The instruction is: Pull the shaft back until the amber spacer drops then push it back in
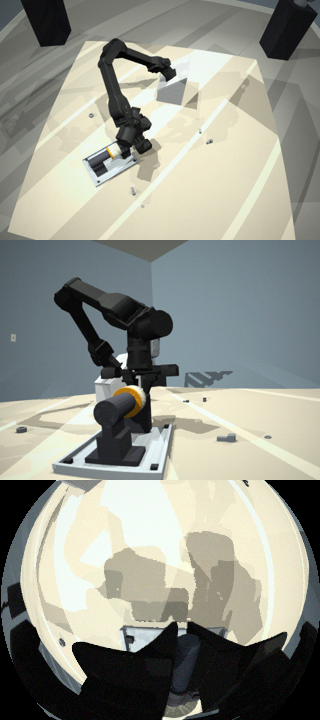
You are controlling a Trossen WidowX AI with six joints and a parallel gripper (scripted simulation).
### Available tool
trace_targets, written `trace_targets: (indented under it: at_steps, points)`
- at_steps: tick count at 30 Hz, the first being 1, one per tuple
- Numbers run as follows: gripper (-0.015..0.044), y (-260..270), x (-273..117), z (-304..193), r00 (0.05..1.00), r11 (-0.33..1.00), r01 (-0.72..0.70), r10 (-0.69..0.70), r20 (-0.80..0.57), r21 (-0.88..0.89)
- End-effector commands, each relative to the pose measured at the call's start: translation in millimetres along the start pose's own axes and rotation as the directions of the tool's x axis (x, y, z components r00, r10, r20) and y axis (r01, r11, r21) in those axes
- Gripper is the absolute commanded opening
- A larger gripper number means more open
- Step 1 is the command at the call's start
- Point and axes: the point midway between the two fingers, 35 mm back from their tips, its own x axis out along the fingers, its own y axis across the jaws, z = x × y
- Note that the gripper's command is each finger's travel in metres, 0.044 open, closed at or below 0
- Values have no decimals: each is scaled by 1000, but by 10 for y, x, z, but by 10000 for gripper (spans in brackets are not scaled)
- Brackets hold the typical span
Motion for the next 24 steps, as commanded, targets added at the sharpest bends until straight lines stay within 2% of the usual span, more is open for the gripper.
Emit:
trace_targets:
  at_steps: [1, 24]
  points:
    - [0, 0, 0, 21, 1000, 1000, 0, 0, 4, -1]
    - [0, 0, 0, 47, 1000, 1000, 0, 0, 4, -1]
